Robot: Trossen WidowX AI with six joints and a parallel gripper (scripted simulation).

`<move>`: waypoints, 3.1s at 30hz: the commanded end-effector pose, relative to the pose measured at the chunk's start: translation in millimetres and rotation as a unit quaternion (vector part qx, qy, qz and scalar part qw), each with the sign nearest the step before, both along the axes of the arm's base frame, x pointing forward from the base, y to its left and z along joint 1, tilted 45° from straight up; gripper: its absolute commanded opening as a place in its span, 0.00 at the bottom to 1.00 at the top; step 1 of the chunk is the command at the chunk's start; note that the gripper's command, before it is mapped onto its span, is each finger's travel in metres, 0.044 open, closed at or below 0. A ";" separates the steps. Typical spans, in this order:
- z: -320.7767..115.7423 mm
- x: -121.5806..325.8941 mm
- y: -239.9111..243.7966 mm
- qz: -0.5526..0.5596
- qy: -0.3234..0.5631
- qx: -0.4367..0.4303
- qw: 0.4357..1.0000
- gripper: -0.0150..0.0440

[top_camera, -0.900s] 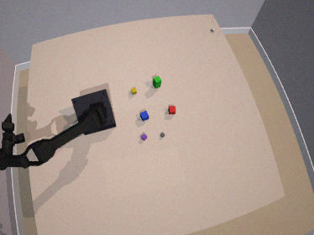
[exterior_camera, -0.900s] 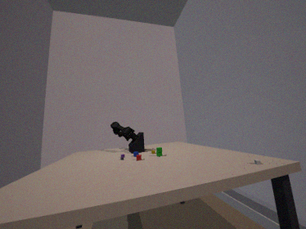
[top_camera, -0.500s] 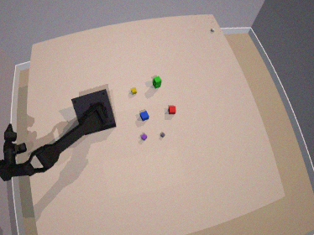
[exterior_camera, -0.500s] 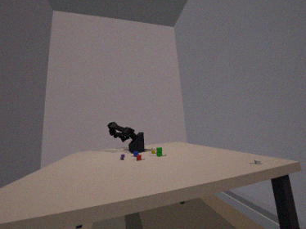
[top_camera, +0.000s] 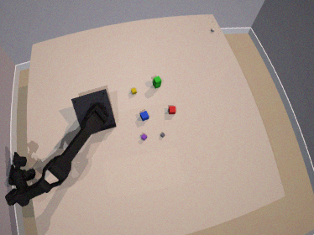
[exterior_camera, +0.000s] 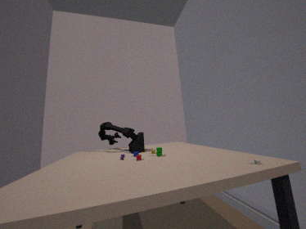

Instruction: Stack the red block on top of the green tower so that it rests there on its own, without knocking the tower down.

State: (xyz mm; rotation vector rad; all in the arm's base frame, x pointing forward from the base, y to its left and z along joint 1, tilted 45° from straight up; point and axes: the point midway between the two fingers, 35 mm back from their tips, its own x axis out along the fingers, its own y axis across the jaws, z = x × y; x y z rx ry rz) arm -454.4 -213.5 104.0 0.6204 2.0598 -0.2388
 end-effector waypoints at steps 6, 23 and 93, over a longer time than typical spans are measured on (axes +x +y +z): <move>42.8 31.8 -66.7 0.016 0.061 -0.100 0.993 1.00; 129.9 129.4 -173.3 0.057 0.115 -0.310 0.942 1.00; 194.9 729.0 -134.0 0.158 -0.349 -0.555 0.739 1.00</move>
